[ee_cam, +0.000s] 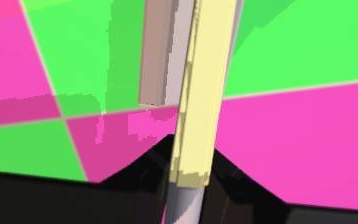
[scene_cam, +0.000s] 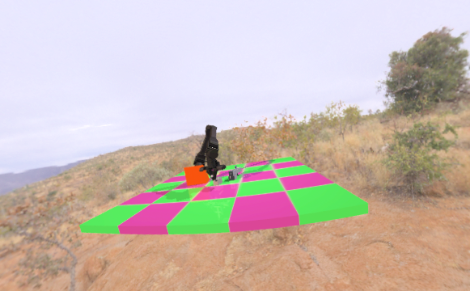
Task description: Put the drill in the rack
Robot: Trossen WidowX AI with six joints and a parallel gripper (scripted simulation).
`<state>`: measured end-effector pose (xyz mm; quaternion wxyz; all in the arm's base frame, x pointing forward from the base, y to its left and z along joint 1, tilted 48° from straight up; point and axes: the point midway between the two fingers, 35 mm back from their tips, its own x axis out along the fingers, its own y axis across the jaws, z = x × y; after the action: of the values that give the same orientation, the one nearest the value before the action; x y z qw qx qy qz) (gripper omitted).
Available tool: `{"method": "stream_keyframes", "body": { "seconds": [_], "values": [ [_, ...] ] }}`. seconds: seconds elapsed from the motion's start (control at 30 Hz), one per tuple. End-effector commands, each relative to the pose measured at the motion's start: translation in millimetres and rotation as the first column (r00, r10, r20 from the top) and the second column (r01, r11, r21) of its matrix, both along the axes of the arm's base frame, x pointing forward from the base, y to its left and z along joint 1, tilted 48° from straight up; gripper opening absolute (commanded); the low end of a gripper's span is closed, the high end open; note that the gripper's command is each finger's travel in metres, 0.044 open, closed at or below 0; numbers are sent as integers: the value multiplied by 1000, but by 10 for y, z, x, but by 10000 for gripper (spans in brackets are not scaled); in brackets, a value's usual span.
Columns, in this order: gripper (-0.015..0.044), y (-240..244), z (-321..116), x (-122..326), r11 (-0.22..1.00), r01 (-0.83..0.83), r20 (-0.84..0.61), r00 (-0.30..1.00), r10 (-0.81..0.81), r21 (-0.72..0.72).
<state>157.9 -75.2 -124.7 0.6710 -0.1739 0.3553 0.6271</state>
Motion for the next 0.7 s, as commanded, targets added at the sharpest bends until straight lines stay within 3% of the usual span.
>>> {"method": "stream_keyframes", "body": {
  "seconds": [0.0, 0.67],
  "values": [
    [0, 77, -25, -38, 1000, 6, -11, 1000, -6, 15],
    [0, 173, -124, -36, 1000, 6, -11, 1000, -6, 16]
  ]
}}
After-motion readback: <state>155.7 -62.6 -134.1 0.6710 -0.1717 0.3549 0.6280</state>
